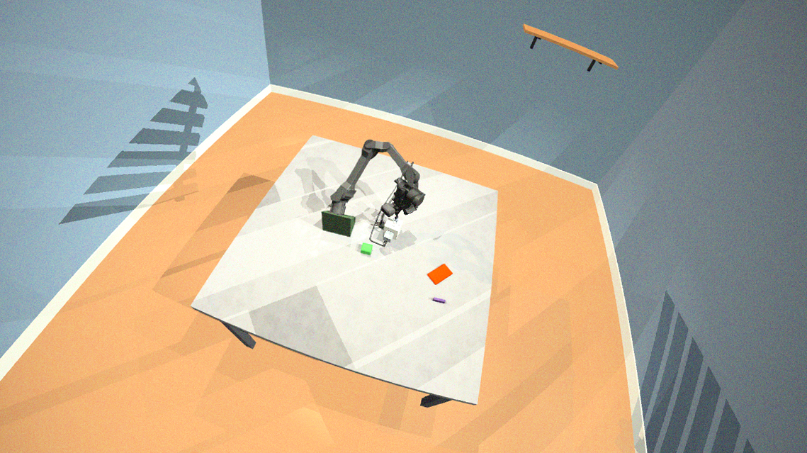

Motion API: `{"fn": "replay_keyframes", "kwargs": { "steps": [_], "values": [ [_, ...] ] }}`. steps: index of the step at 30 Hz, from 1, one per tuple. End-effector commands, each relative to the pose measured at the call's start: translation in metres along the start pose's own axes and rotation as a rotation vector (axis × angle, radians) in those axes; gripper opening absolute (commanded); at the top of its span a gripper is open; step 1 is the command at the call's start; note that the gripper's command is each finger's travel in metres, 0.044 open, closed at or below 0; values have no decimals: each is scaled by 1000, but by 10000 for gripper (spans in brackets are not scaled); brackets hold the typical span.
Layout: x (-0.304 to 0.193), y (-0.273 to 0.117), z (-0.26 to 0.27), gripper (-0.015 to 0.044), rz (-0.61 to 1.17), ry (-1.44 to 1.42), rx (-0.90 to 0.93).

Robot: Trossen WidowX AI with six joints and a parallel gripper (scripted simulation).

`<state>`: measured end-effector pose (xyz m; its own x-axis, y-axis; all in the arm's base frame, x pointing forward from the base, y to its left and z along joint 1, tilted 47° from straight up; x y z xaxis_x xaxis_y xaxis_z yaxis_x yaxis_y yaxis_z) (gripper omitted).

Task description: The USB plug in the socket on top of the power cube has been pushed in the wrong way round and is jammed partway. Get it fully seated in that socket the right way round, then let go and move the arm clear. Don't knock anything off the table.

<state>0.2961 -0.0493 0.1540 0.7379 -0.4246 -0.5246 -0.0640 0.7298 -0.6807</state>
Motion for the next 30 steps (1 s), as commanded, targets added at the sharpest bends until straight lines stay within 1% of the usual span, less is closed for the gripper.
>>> {"fn": "replay_keyframes", "kwargs": {
  "steps": [1, 30],
  "values": [
    [0, 0, 0, 0, -1, 95, 0],
    [0, 0, 0, 0, -1, 855, 1]
  ]
}}
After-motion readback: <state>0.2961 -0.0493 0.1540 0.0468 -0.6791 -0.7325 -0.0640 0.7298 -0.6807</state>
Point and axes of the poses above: the point midway between the two fingers, 35 mm back from their tips, its own y axis out along the fingers, its own z axis across the jaws, x = y × z, the point moved 9 cm from there along -y, back along the fingers, and after that the axes turned 9 degrees about y, right-handed, at the moved point
